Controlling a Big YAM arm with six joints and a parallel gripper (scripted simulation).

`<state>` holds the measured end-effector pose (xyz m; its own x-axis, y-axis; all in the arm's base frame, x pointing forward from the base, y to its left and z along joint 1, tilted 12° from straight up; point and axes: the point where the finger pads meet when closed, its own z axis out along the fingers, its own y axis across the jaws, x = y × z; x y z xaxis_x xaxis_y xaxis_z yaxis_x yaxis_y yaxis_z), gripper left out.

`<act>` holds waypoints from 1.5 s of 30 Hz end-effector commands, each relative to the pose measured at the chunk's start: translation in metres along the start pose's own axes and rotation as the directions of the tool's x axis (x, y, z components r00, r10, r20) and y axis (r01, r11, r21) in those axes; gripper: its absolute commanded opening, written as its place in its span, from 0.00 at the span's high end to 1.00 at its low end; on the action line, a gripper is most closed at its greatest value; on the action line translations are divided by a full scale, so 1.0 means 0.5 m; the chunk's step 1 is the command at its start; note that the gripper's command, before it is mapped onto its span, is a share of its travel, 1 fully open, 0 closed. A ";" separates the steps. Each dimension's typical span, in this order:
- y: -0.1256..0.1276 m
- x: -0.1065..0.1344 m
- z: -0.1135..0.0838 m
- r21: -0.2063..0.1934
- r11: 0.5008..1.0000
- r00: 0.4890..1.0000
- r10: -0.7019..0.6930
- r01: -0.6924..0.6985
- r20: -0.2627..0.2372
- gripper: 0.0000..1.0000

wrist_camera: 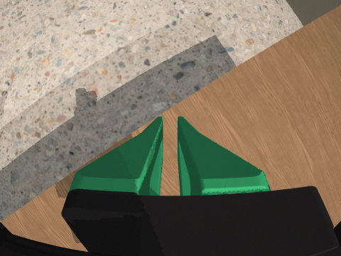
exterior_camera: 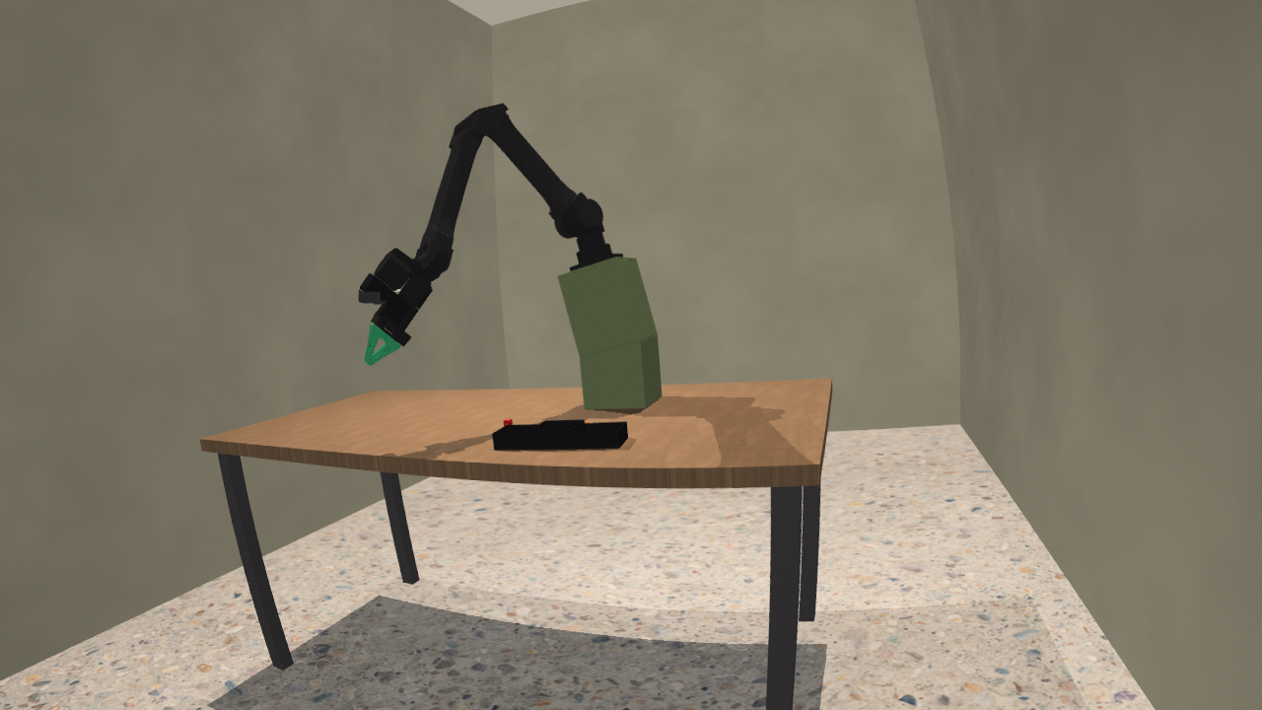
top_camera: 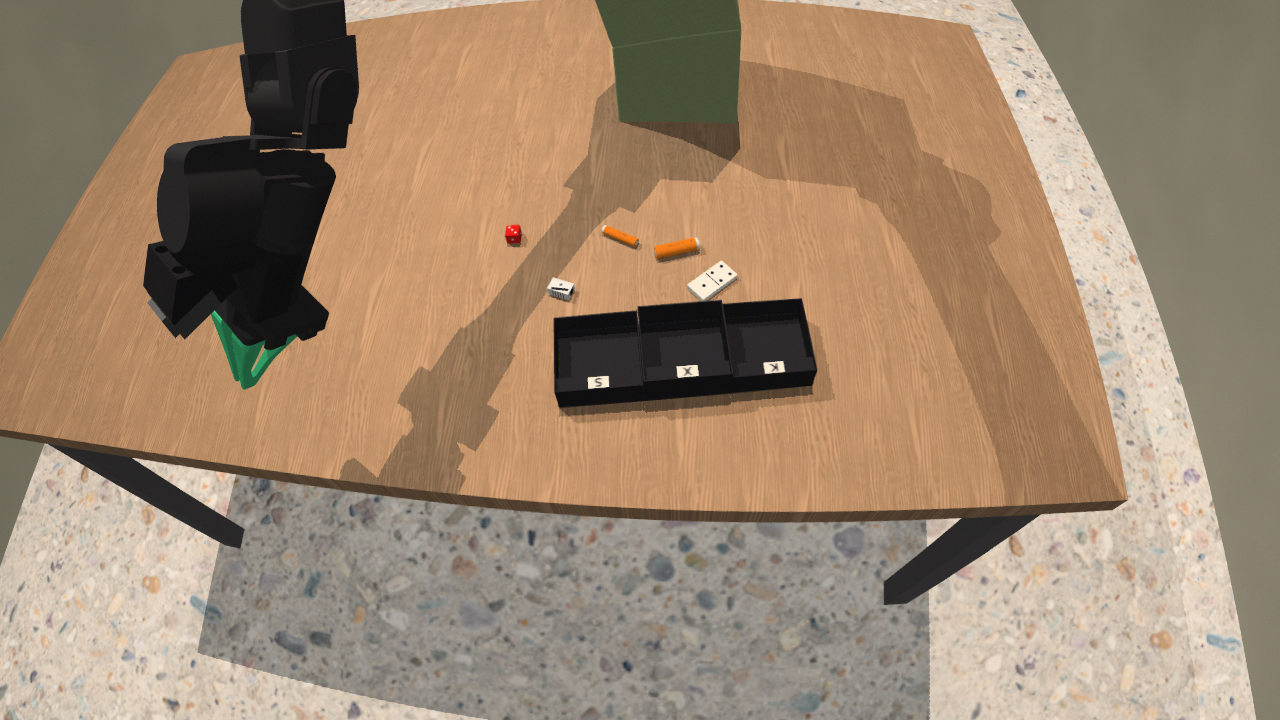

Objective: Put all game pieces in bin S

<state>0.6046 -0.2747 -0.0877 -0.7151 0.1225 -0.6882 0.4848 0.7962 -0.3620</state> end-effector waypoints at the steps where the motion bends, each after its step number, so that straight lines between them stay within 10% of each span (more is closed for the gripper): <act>1: 0.044 -0.045 -0.069 -0.020 1.000 0.999 0.021 -0.020 0.050 0.91; 12: 0.125 0.043 -0.150 -0.162 0.982 0.988 -0.113 0.095 -0.103 0.91; 16: 0.152 0.064 -0.183 -0.155 0.984 0.992 -0.098 0.085 -0.079 0.91; 24: 0.201 0.165 -0.271 -0.282 0.942 0.942 -0.248 0.181 -0.225 0.91; 45: 0.243 0.330 -0.437 -0.394 0.884 0.861 -0.390 0.251 -0.326 0.91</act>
<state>0.4346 -0.0422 -0.1253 -0.9806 -0.0128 -0.1956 0.0372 0.9676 -0.2497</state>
